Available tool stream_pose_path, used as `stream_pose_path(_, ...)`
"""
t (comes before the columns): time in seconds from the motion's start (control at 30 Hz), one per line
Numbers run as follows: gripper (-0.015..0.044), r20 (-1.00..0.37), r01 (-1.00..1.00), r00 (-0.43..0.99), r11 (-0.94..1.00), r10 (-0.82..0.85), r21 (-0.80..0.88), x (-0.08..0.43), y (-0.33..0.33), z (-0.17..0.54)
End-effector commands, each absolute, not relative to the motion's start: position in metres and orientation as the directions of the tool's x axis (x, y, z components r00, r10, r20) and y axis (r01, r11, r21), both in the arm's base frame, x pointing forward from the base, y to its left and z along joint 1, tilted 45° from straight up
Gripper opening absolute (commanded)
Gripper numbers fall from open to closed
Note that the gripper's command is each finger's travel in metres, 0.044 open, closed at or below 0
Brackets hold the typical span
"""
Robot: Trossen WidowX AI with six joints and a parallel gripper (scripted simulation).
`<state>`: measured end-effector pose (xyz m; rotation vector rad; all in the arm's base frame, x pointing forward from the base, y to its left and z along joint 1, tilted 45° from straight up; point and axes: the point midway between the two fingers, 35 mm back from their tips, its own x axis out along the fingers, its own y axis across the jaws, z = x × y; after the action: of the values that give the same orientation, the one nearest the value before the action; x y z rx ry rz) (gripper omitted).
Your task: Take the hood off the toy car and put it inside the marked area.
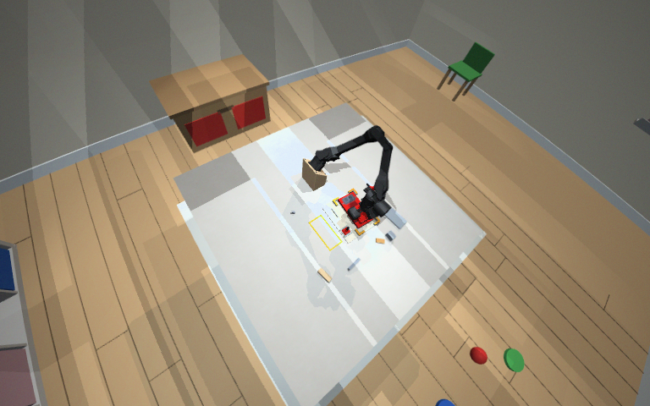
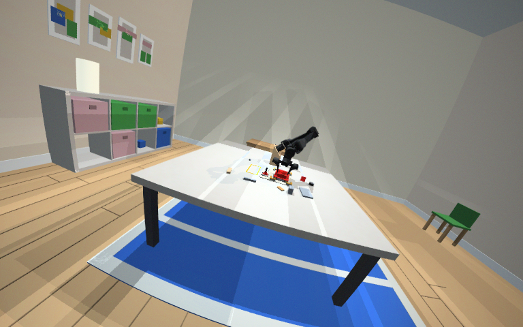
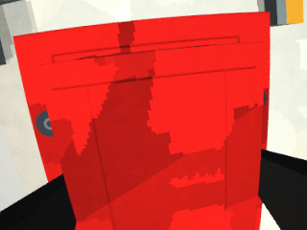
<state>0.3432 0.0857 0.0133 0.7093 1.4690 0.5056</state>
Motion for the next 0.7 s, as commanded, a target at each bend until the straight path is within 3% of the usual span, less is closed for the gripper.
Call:
stream_pose_path(0.0,0.0163,-0.712,0.111,0.06,0.705,0.699,0.701,0.3432,0.0845,0.0146)
stream_pose_path(0.2,0.0006,-0.713,0.111,0.06,0.705,0.699,0.701,0.3431,0.0817,0.0173)
stream_pose_path(0.67,0.0,-0.713,0.112,0.06,0.705,0.698,0.7,0.3427,0.0751,0.0237)
